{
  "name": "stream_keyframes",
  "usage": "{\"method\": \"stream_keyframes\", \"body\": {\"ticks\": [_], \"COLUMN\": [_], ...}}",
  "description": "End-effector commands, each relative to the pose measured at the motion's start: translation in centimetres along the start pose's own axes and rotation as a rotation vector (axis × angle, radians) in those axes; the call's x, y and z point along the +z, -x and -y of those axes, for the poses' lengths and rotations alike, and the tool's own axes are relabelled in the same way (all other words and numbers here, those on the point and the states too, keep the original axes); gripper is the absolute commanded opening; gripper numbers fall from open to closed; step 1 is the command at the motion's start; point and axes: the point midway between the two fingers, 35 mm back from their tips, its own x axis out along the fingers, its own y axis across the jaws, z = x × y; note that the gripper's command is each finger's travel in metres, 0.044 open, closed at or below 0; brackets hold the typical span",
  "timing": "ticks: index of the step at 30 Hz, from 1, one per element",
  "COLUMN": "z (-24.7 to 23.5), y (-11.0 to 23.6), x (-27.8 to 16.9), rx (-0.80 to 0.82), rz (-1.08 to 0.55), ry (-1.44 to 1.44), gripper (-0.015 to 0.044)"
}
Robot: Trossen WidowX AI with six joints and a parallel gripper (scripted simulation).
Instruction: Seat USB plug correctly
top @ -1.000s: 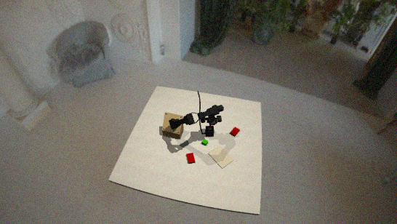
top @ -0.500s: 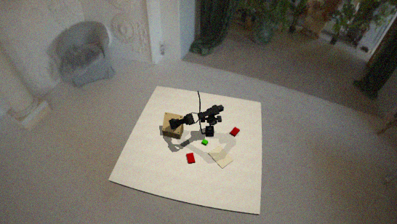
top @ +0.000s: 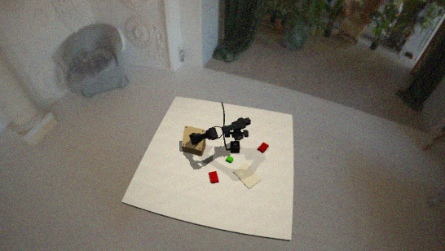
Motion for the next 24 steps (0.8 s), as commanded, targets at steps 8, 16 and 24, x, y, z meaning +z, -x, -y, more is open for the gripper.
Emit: {"method": "stream_keyframes", "body": {"ticks": [8, 16, 24], "z": [0.05, 0.05, 0.05], "y": [-0.22, -0.32, -0.41], "x": [-0.02, -0.02, -0.03], "rx": [-0.001, -0.001, -0.001], "rz": [0.002, 0.002, 0.002], "ry": [0.005, 0.005, 0.005], "gripper": [0.0, 0.0, 0.0]}}
